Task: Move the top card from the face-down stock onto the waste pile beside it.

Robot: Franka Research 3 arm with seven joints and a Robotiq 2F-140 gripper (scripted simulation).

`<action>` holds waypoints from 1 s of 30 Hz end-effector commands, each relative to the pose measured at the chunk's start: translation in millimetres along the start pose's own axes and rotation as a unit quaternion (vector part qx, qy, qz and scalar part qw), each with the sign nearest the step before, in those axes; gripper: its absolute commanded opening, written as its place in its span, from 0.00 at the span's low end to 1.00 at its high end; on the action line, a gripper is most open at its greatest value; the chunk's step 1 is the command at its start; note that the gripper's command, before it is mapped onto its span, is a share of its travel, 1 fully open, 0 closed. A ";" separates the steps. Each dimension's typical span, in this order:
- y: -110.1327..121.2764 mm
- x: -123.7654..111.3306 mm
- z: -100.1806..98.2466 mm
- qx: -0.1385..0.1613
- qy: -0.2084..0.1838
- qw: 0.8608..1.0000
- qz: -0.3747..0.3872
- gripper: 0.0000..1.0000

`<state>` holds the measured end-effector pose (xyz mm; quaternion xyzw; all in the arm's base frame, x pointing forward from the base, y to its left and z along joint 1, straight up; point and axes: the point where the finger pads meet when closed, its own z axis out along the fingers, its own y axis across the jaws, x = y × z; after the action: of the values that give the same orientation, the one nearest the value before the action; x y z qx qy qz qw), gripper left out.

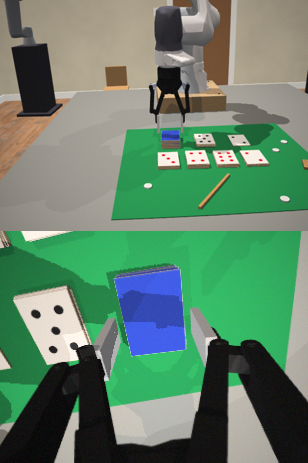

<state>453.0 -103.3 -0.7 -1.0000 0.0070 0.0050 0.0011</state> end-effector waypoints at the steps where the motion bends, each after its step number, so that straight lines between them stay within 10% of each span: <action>1: -0.4 3.5 0.1 0.000 0.005 1.000 -0.003 0.50; 30: -0.4 3.5 0.1 0.000 0.005 1.000 -0.003 0.42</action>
<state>454.7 -103.7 -0.7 -1.0000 0.0071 0.0023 0.0005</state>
